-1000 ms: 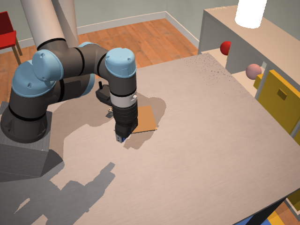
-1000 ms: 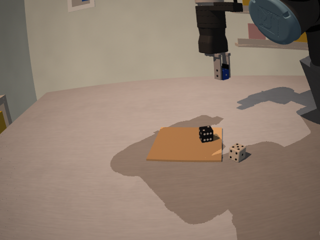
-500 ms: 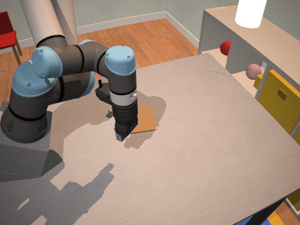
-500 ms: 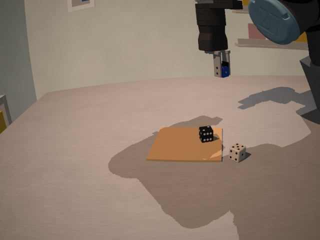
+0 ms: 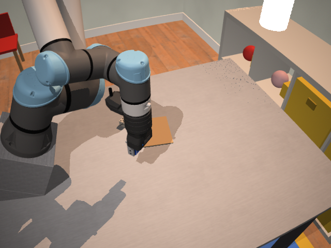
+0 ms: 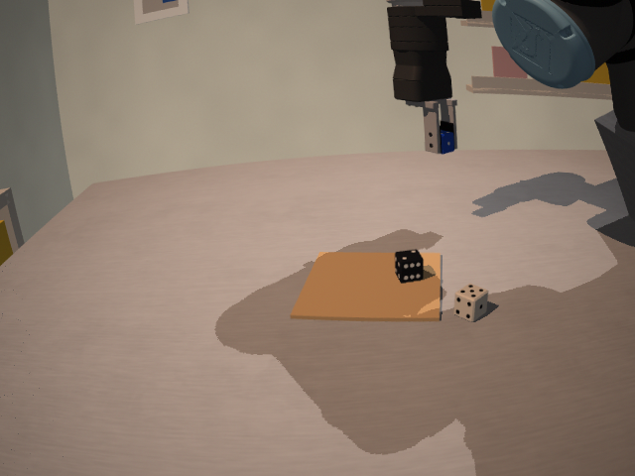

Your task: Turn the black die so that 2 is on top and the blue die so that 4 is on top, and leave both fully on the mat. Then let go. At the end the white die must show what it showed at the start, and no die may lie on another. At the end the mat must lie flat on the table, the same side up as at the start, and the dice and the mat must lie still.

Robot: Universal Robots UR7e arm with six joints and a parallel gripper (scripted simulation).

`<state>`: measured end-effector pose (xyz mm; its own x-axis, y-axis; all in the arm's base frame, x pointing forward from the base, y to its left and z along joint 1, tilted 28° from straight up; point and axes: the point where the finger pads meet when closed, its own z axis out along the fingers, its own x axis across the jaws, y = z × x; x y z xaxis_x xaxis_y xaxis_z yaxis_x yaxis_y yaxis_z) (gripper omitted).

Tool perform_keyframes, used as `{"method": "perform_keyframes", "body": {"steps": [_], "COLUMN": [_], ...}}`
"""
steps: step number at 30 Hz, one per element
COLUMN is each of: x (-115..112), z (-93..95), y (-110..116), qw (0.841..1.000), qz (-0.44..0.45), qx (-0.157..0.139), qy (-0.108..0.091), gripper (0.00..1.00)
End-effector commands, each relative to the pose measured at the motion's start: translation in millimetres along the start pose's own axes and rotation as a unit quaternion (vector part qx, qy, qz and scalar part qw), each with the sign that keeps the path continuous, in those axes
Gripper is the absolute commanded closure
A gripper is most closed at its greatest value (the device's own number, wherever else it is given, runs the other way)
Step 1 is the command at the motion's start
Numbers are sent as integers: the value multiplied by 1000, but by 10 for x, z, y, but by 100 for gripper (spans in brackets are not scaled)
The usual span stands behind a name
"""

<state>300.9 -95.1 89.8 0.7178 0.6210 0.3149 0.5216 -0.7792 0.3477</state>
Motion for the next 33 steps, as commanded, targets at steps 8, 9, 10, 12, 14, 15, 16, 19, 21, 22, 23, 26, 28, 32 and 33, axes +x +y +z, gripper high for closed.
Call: {"method": "perform_keyframes", "body": {"steps": [8, 9, 10, 12, 14, 15, 16, 19, 21, 22, 23, 26, 28, 32, 33], "x": [125, 152, 182, 251, 291, 291, 333, 478, 588, 647, 708, 902, 1038, 1175, 1243], "z": [-20, -24, -27, -35, -38, -38, -42, -51, -55, -57, -58, -59, -58, -57, -56], "y": [-5, -6, -8, -11, -13, -13, -15, -23, -30, -34, -39, -60, -78, -101, -114], "qw": [1000, 1000, 1000, 999, 999, 999, 999, 997, 996, 995, 994, 991, 989, 986, 985], "qz": [20, 25, 29, 40, 46, 46, 53, 74, 90, 98, 106, 132, 149, 166, 174], "qx": [5, 6, 7, 9, 10, 10, 11, 13, 14, 14, 14, 13, 12, 10, 9], "qy": [-3, -4, -5, -6, -7, -7, -8, -11, -13, -14, -15, -16, -16, -16, -15], "gripper": [51, 51, 51, 51, 51, 51, 51, 51, 51, 51, 51, 51, 51, 51, 51]}}
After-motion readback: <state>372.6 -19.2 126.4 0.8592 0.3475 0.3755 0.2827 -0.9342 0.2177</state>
